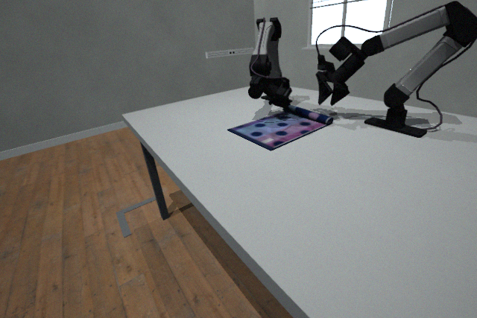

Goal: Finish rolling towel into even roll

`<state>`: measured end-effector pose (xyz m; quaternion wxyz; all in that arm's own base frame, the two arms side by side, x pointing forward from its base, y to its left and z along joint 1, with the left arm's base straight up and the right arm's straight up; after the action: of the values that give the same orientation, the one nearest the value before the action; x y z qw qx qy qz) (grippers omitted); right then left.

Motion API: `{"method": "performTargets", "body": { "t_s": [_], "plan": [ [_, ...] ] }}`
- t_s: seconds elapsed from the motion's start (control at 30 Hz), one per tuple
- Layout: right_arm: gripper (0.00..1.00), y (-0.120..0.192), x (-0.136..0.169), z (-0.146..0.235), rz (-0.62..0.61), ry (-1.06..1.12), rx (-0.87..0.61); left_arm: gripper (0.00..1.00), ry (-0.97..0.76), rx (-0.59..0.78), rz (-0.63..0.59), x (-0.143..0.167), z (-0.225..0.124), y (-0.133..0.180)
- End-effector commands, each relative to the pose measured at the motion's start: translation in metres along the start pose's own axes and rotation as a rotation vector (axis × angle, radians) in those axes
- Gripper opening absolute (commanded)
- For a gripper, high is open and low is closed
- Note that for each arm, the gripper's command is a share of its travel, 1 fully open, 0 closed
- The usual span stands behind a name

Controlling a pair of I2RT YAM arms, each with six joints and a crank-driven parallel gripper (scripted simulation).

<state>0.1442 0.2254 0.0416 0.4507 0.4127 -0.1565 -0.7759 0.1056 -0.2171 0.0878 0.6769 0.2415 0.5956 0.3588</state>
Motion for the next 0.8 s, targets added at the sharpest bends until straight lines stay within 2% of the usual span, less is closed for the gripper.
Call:
{"method": "performTargets", "body": {
  "t_s": [0.0, 0.43, 0.77],
  "plan": [
    [0.12, 0.003, -0.001, 0.007, -0.003, -0.020, -0.062, 0.98, 0.031, -0.167, 0.005, -0.002, 0.019, -0.003],
    [0.12, -0.005, 0.005, -0.001, -0.003, -0.021, -0.063, 0.98, -0.028, -0.116, -0.013, 0.006, 0.036, 0.003],
    [0.12, -0.005, 0.005, -0.001, -0.003, -0.021, -0.063, 0.98, -0.027, -0.116, -0.013, 0.021, 0.029, -0.017]
  ]
}}
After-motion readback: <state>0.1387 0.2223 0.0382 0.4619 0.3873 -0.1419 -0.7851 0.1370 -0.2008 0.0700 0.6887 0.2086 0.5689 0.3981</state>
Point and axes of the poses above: on each arm, the point where the finger pads meet when closed, its own y axis back along the fingers, its own z axis across the jaws, x = y × z, the point moved 2 cm from there along y, back along the fingers, and after that the axes turned 6 degrees about y, right-handed, at the moved point
